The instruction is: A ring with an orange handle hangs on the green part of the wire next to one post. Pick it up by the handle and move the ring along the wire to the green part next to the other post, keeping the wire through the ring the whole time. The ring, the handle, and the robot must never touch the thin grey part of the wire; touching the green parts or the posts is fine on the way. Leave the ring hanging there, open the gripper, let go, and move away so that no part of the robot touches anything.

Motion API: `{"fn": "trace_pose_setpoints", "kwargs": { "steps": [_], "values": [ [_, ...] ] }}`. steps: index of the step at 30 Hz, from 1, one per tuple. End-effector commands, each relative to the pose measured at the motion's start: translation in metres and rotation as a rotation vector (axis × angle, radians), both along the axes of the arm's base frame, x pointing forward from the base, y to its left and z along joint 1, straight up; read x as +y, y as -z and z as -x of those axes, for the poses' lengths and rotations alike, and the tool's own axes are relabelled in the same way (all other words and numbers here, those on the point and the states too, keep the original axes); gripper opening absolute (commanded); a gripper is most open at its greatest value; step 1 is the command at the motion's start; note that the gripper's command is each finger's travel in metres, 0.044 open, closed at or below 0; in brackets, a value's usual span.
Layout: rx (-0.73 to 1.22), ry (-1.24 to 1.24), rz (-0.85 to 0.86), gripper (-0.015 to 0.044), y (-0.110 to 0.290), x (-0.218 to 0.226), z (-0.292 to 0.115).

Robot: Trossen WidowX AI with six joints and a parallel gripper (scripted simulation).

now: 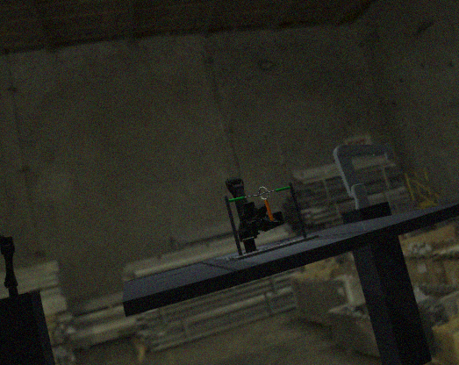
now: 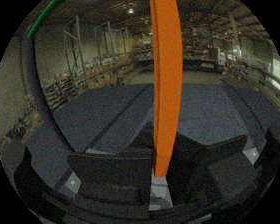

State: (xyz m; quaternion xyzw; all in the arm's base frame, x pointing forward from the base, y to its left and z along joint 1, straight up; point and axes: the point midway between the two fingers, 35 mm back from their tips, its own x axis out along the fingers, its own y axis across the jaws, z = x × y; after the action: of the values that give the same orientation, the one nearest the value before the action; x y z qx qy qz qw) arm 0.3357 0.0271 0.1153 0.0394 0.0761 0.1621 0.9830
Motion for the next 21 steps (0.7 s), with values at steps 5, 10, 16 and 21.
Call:
{"fn": "trace_pose_setpoints", "kwargs": {
  "steps": [5,10,16,21],
  "values": [
    [-0.021,0.049,0.061,-0.015,-0.002,-0.0005,0.0005],
    [-0.029,0.094,0.096,-0.015,-0.0017,-0.0004,0.0006],
    [-0.015,0.124,0.117,-0.015,-0.0015,0.0001,0.003],
    [0.03,0.148,0.136,-0.015,-0.0019,0.0009,0.0087]
  ]
}}
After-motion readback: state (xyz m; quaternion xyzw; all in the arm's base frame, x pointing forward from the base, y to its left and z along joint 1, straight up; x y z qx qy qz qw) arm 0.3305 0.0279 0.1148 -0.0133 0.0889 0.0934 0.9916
